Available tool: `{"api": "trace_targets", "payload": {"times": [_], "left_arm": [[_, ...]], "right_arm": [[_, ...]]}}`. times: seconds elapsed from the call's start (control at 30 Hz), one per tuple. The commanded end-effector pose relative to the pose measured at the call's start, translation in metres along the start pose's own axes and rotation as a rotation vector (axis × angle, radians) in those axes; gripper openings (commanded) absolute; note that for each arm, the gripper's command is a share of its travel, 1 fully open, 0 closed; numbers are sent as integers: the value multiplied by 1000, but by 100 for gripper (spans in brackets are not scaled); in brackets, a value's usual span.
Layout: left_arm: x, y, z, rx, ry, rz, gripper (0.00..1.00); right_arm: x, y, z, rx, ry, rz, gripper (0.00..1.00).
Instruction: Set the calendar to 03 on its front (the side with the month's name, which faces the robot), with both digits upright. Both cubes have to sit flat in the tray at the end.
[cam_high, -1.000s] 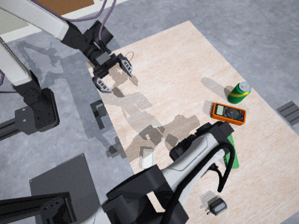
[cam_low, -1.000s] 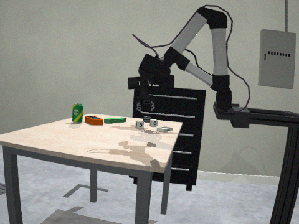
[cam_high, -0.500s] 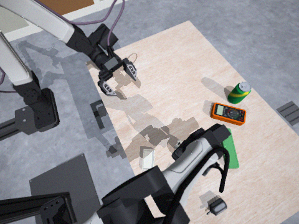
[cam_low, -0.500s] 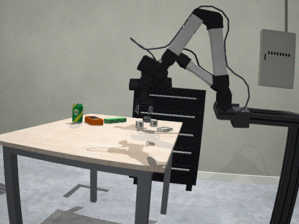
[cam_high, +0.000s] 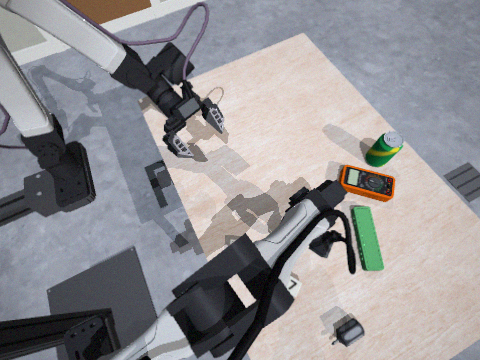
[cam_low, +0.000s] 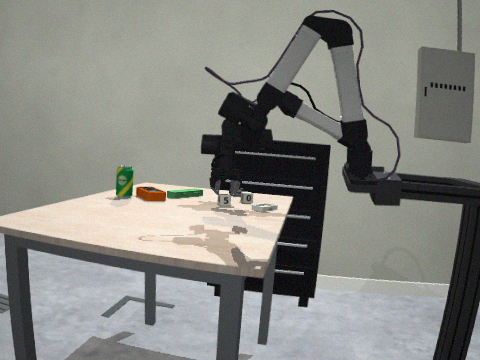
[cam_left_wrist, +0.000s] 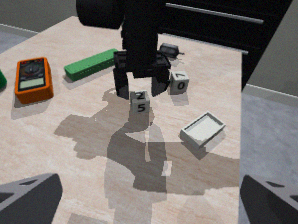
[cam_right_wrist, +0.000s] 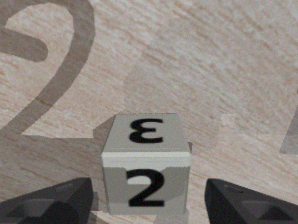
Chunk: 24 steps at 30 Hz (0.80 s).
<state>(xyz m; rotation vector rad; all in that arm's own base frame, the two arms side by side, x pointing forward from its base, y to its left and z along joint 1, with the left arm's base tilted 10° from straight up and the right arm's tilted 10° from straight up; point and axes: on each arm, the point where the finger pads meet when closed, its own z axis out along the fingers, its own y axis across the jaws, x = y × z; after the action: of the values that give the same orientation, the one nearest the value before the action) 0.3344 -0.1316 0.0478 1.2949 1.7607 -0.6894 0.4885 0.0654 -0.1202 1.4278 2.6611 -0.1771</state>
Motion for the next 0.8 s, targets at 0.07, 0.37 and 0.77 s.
{"api": "trace_targets", "payload": {"times": [0.07,0.37,0.77], "left_arm": [[-12,11,0,-29,-7,37,100],[-12,11,0,-28,-6,37,100],[-11,11,1,-27,-6,36,100]], "right_arm": [[1,3,24,4,-14,-14,54],[-13,12,14,-15,-22,-10,56],[-7,13,1,-32,-29,-13,31]]}}
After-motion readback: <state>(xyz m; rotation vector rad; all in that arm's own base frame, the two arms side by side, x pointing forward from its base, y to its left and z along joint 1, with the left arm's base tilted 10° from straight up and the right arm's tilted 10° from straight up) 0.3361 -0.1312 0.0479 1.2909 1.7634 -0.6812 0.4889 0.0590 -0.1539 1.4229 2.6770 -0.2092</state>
